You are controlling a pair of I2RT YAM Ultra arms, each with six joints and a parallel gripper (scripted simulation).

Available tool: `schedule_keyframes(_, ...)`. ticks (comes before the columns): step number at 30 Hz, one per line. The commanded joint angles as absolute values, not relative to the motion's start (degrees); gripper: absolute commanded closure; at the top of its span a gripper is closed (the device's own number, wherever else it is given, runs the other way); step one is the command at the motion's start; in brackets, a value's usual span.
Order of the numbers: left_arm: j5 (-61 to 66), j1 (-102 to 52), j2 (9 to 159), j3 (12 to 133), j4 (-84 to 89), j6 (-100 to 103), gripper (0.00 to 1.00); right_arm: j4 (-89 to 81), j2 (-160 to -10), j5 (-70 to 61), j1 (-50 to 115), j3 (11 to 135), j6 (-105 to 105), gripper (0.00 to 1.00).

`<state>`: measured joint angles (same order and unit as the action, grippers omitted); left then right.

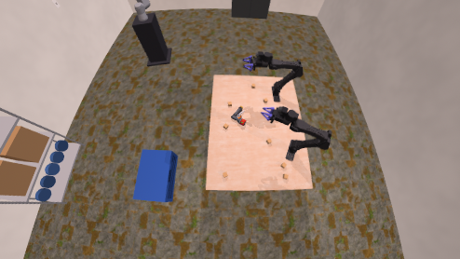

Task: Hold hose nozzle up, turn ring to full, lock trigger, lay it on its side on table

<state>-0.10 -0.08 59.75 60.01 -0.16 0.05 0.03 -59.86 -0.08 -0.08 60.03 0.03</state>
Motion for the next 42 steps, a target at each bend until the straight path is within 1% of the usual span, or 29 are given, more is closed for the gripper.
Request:
schedule_keyframes(1, 0.3, 0.4, 60.2, 61.9, -0.6, -0.2, 0.63, 0.5, -59.5, 0.2, 0.3, 62.2, -0.2, 0.23)
schedule_keyframes(4, 0.3, 0.4, 60.2, 61.9, -0.6, -0.2, 0.63, 0.5, -59.5, 0.2, 0.3, 62.2, -0.2, 0.23)
schedule_keyframes(5, 0.3, 0.4, 60.2, 61.9, -0.6, -0.2, 0.63, -1.5, -61.8, -0.7, 1.1, 62.1, 0.7, 0.23)
schedule_keyframes(10, 0.3, 0.4, 60.2, 61.9, -0.6, -0.2, 0.63, -5.1, -64.2, -2.6, 2.0, 62.5, 3.3, 0.23)
schedule_keyframes(42, 0.3, 0.4, 60.2, 61.9, -0.6, -0.2, 0.63, -25.4, -88.9, -11.8, 12.0, 74.6, 17.6, 0.23)
